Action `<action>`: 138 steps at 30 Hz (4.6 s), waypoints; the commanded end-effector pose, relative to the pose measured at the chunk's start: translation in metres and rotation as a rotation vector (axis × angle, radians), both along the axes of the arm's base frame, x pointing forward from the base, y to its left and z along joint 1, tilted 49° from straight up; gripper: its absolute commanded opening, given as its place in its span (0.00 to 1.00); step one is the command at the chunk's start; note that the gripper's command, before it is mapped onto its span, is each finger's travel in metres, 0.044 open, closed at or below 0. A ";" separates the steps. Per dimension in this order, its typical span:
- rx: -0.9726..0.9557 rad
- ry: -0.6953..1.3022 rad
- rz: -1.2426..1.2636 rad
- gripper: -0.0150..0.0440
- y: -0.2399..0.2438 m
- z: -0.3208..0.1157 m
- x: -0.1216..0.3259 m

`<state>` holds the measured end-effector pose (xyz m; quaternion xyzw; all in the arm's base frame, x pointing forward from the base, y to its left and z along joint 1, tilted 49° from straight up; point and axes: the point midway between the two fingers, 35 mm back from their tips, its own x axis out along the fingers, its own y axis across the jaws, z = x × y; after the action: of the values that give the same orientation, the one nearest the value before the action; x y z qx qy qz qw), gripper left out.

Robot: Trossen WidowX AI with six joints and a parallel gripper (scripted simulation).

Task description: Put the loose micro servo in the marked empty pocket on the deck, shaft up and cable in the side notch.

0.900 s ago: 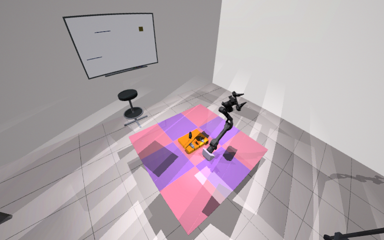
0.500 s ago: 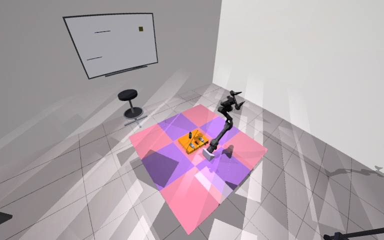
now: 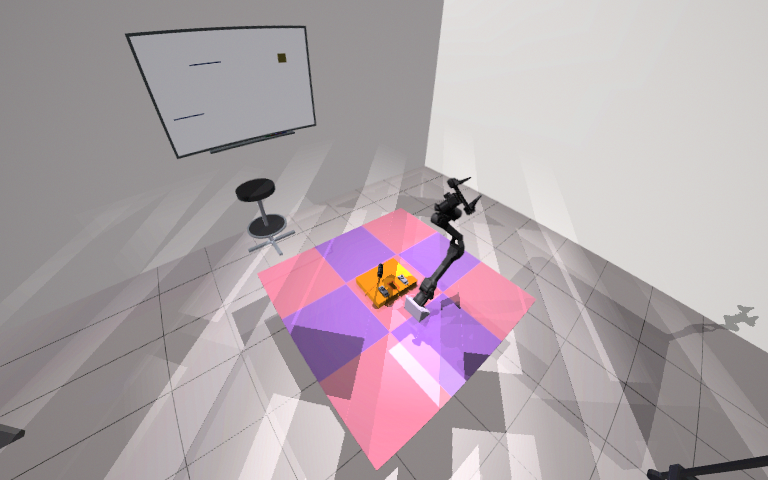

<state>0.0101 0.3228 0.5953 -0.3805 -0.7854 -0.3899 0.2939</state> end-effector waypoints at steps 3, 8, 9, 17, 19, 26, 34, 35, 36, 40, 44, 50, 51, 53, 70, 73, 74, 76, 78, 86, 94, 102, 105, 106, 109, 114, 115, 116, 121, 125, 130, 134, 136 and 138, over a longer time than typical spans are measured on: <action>-0.159 0.132 0.061 1.00 0.026 -0.009 0.024; -0.269 0.237 0.107 1.00 0.042 -0.018 0.042; -0.292 0.260 0.116 1.00 0.046 -0.020 0.046; -0.461 0.462 0.190 1.00 0.073 -0.037 0.078; -0.500 0.515 0.208 1.00 0.079 -0.042 0.086; -0.571 0.618 0.233 1.00 0.091 -0.054 0.104; -0.695 0.814 0.285 1.00 0.110 -0.079 0.132; -0.706 0.837 0.292 1.00 0.112 -0.082 0.135; -0.721 0.862 0.300 1.00 0.115 -0.087 0.139; -0.770 0.982 0.333 1.00 0.123 -0.100 0.154; -0.813 1.110 0.366 1.00 0.131 -0.115 0.170; -0.861 1.309 0.414 1.00 0.141 -0.139 0.193; -0.867 1.343 0.421 1.00 0.142 -0.144 0.197; -0.876 1.411 0.436 1.00 0.145 -0.153 0.205; -0.848 1.967 0.511 1.00 0.150 -0.231 0.265; -0.821 2.073 0.525 1.00 0.148 -0.246 0.274; -0.810 2.108 0.530 1.00 0.148 -0.251 0.277; -0.785 2.179 0.538 1.00 0.146 -0.261 0.284; -0.755 2.249 0.546 1.00 0.144 -0.271 0.290; -0.600 2.518 0.564 1.00 0.132 -0.312 0.312; -0.379 2.767 0.572 1.00 0.115 -0.354 0.330; -0.091 2.979 0.562 1.00 0.094 -0.395 0.343; 0.033 3.045 0.555 1.00 0.085 -0.409 0.346; 0.078 3.065 0.551 1.00 0.081 -0.413 0.348; 0.213 3.118 0.536 1.00 0.071 -0.428 0.351; 0.460 3.184 0.505 1.00 0.053 -0.450 0.354; 0.511 3.193 0.498 1.00 0.049 -0.455 0.355; 0.563 3.201 0.490 1.00 0.045 -0.459 0.355; 0.834 3.216 0.446 1.00 0.024 -0.479 0.356; 1.043 3.205 0.394 1.00 0.007 -0.494 0.356; 1.322 3.149 0.334 1.00 -0.016 -0.511 0.354; 1.542 3.074 0.281 1.00 -0.035 -0.523 0.351; 1.649 3.027 0.252 1.00 -0.045 -0.529 0.349; 1.754 2.972 0.223 1.00 -0.055 -0.534 0.347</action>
<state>0.3587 0.2848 0.0715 0.0869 -0.5265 -0.0621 -0.8435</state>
